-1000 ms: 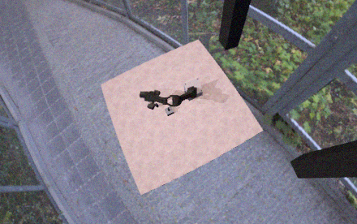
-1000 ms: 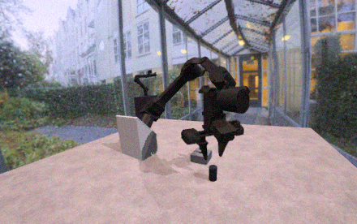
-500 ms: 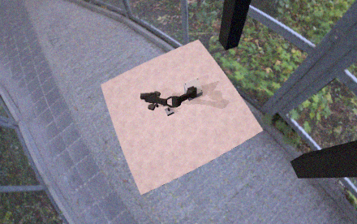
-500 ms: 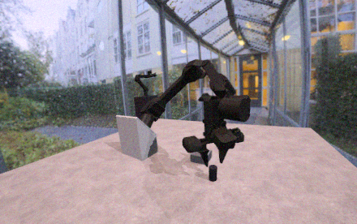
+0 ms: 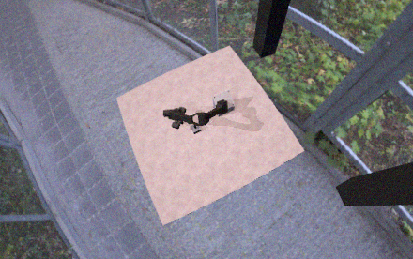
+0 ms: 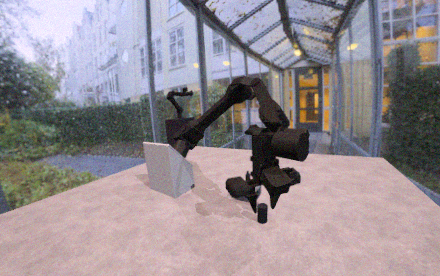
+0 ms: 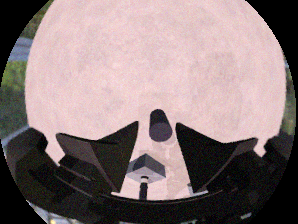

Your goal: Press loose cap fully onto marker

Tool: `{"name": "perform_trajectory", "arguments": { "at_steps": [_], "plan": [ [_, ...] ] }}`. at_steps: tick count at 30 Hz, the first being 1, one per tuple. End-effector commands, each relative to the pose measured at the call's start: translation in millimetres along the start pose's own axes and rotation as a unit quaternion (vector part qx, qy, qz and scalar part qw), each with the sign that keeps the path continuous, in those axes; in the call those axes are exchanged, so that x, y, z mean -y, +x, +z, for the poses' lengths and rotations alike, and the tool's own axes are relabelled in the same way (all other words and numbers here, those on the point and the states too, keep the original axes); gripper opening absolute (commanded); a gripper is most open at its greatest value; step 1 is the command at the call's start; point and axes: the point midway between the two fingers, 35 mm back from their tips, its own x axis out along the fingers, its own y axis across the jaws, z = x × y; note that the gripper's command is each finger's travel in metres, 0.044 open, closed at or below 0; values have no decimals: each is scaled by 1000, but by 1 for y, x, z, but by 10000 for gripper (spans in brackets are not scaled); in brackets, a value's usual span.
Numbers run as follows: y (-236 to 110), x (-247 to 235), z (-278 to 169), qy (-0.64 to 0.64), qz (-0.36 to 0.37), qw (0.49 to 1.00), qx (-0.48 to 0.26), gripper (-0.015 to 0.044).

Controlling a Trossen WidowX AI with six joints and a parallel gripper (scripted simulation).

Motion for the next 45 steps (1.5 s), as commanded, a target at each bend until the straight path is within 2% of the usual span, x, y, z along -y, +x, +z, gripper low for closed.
{"name": "perform_trajectory", "arguments": {
  "at_steps": [1, 12, 15, 25, 29, 45],
  "plan": [
    [9, 3, -3, 7, 0, 1000, -7, 237],
    [22, 3, -4, 7, 0, 1000, -7, 237],
    [22, 3, -4, 7, 0, 1000, -7, 158],
    [22, 2, -4, 7, 0, 1000, -7, 91],
    [14, 2, -3, 7, 0, 1000, -7, 0],
    [-38, 3, -2, 7, -1, 1000, -6, 0]
  ]
}}
